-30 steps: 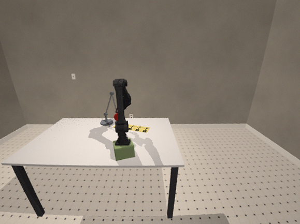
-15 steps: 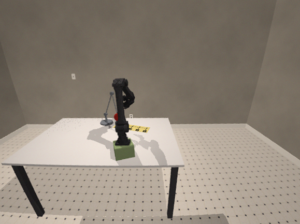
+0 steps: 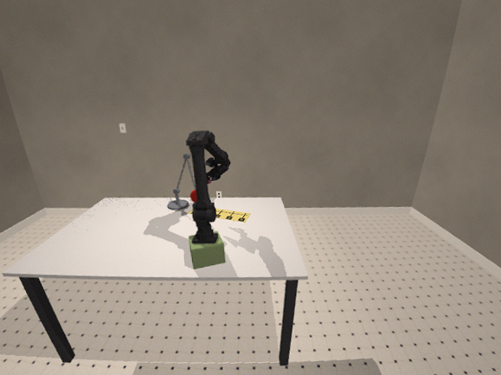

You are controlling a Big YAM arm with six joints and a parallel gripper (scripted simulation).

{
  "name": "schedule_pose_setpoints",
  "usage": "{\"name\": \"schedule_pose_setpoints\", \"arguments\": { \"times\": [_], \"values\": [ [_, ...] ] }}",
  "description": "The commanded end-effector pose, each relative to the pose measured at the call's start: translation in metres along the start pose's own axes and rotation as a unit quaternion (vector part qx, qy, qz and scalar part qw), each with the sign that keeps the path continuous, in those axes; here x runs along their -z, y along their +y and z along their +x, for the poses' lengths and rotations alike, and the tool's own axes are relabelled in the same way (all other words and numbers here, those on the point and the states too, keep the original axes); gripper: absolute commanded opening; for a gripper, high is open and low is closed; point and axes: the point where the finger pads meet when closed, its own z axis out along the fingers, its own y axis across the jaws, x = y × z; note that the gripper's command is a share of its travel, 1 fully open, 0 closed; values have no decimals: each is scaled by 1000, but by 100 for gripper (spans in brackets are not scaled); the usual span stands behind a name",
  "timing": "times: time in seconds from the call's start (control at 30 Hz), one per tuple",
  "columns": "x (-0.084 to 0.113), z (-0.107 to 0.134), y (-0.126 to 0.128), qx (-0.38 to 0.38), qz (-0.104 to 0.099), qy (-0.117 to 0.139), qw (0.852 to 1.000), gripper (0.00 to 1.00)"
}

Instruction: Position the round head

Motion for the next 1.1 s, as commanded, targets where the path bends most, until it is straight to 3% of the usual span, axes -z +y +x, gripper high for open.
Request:
{"name": "schedule_pose_setpoints", "arguments": {
  "times": [0.0,0.33,1.07],
  "values": [
    [20,-30,-16,26,15,-7,1000,100],
    [26,-36,-18,8,7,-3,1000,100],
    [12,-19,-4,-6,-4,1,1000,100]
  ]
}}
